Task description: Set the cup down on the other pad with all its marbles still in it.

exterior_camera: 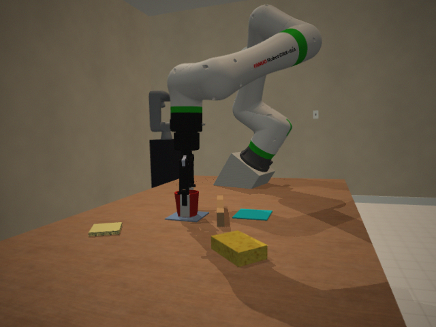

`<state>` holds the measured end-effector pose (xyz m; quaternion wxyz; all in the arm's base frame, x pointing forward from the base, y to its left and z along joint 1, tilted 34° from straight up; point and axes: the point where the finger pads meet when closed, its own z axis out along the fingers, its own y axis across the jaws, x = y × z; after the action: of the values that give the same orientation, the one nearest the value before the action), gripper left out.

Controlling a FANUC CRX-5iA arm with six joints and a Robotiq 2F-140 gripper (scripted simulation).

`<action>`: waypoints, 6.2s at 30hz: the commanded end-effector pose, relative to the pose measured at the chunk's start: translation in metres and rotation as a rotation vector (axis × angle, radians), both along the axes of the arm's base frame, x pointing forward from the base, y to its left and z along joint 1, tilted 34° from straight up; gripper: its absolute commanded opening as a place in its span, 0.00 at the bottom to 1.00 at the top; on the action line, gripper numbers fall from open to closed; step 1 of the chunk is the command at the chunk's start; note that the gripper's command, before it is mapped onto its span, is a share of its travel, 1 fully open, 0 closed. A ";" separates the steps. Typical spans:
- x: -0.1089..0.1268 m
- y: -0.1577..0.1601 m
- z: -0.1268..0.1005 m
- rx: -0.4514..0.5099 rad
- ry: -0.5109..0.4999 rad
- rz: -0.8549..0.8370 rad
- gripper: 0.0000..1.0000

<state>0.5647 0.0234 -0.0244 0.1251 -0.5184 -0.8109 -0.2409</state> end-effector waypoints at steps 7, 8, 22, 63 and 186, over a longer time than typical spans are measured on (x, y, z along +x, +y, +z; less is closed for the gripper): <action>0.000 -0.001 0.000 0.040 -0.042 0.030 0.58; 0.000 -0.001 0.000 0.040 -0.042 0.030 0.58; 0.000 -0.001 0.000 0.040 -0.042 0.030 0.56; 0.000 -0.001 0.000 0.040 -0.042 0.030 0.52; -0.005 -0.033 0.051 0.040 -0.042 0.030 0.49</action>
<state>0.5603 -0.0095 0.0263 0.1254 -0.5159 -0.8109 -0.2462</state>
